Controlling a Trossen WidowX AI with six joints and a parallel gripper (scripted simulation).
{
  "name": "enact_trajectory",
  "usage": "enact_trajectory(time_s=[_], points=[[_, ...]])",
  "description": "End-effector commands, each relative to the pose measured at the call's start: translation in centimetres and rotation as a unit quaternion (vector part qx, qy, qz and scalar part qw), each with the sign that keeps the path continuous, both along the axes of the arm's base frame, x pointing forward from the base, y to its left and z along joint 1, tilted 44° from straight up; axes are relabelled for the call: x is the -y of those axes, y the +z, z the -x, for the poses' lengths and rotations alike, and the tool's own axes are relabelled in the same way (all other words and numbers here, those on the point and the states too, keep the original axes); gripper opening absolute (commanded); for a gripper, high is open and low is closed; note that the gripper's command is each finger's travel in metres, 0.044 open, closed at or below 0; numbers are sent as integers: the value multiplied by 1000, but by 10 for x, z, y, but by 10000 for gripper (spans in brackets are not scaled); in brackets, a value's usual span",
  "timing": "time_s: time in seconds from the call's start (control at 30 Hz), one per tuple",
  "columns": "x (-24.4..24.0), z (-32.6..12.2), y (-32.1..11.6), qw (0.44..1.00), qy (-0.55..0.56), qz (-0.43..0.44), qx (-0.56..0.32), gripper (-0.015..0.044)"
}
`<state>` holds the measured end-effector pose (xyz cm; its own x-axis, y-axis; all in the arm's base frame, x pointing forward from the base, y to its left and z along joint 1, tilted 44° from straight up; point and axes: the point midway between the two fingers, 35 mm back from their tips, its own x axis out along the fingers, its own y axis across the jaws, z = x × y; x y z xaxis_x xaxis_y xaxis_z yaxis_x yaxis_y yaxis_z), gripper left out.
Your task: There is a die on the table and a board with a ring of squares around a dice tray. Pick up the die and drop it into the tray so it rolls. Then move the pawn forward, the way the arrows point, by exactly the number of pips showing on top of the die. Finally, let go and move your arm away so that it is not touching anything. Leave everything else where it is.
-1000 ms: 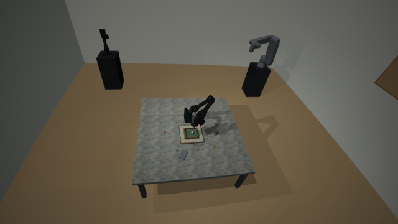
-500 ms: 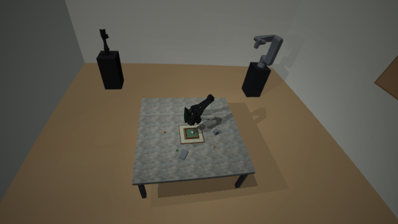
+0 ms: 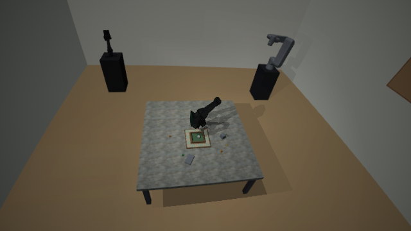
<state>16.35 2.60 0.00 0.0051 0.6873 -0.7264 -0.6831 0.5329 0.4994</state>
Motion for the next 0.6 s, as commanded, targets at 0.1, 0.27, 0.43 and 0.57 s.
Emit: enact_trajectory(time_s=[0.1, 0.27, 0.43, 0.57], points=[[-16, 3, -16, 1000, -1, -2, -4, 0], [-23, 3, -22, 1000, 0, -3, -4, 0], [-24, 3, -24, 1000, 0, -3, -4, 0], [-28, 3, -28, 1000, 0, -3, -4, 0]])
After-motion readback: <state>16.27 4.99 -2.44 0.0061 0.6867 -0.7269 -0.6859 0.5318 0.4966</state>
